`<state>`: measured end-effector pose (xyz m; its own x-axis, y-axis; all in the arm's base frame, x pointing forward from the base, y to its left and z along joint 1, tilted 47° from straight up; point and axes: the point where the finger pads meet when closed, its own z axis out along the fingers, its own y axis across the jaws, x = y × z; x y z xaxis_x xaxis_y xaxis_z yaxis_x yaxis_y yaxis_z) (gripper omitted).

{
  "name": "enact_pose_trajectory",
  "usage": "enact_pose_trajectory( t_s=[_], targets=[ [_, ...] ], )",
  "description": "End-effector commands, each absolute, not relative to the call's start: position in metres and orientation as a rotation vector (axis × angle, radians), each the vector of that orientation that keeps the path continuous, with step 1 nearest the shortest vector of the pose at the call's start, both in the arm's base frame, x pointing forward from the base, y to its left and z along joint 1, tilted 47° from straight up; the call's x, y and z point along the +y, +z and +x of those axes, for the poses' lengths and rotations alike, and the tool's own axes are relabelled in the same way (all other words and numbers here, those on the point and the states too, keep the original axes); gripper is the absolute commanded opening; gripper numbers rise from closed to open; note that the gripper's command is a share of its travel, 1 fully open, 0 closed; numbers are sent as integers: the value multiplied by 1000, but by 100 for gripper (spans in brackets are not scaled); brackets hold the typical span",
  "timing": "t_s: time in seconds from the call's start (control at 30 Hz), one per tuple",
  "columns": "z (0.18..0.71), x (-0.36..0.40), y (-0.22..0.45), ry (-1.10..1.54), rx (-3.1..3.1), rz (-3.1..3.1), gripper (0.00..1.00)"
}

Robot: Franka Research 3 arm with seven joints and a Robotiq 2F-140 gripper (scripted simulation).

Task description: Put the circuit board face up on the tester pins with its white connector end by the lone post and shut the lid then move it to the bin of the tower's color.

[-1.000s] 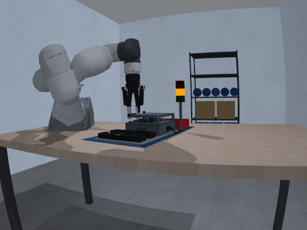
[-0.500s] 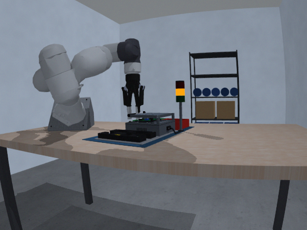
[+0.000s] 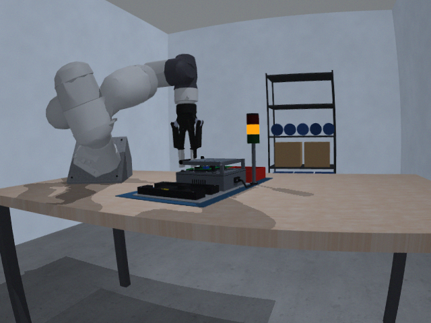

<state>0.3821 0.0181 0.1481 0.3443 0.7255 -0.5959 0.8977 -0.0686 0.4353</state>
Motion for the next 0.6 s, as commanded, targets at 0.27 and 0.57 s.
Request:
enact_pose_trajectory(
  t_s=[0.27, 0.57],
  targets=[
    [375, 39, 168, -278, 1430, 1841, 30],
    [365, 65, 193, -278, 1430, 1841, 30]
  ],
)
